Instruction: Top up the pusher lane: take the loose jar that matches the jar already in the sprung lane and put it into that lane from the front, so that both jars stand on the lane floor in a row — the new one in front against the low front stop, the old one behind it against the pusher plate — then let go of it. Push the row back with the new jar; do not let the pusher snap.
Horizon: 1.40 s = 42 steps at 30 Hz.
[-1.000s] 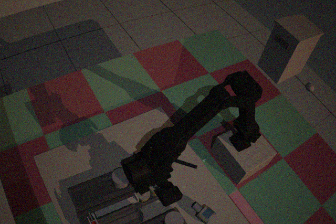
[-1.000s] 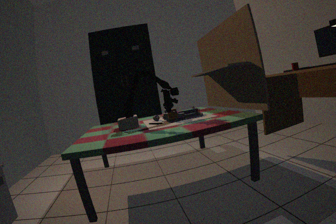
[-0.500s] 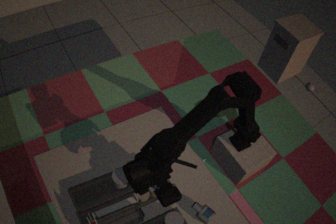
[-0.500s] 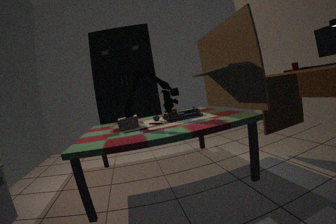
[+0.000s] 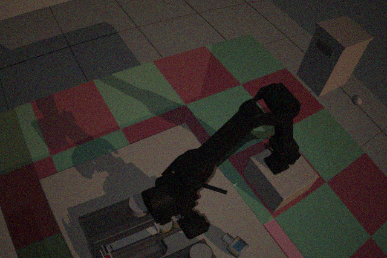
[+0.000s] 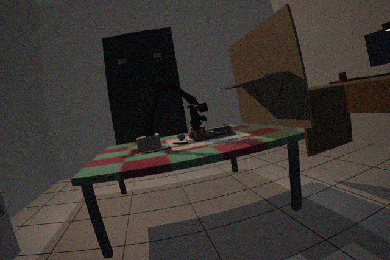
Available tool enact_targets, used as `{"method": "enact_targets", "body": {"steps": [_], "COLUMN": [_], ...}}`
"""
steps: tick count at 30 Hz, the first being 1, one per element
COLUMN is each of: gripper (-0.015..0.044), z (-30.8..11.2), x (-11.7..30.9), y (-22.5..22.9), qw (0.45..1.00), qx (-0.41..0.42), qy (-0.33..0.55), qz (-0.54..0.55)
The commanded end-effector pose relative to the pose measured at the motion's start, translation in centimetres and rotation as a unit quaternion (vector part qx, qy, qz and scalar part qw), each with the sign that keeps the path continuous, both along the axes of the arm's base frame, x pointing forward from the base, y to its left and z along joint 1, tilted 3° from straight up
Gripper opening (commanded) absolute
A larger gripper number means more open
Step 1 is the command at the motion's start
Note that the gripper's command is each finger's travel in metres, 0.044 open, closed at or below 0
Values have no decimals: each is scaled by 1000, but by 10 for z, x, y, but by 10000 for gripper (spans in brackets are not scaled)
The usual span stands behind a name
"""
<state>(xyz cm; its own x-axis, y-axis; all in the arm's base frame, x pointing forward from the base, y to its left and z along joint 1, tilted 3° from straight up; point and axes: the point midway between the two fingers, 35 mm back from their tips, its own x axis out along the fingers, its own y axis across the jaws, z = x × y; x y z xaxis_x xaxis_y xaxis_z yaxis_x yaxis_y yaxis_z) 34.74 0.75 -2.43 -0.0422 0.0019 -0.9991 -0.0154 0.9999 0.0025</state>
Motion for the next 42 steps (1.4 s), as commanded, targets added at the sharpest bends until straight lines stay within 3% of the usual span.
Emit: {"method": "enact_targets", "body": {"steps": [1,42], "gripper": [0,0], "z": [-2,-11], "x": [3,-1], "y": [0,-1], "qw": [1000,1000], "qx": [-1,-1], "qy": [-8,-8], "qz": [2,2]}}
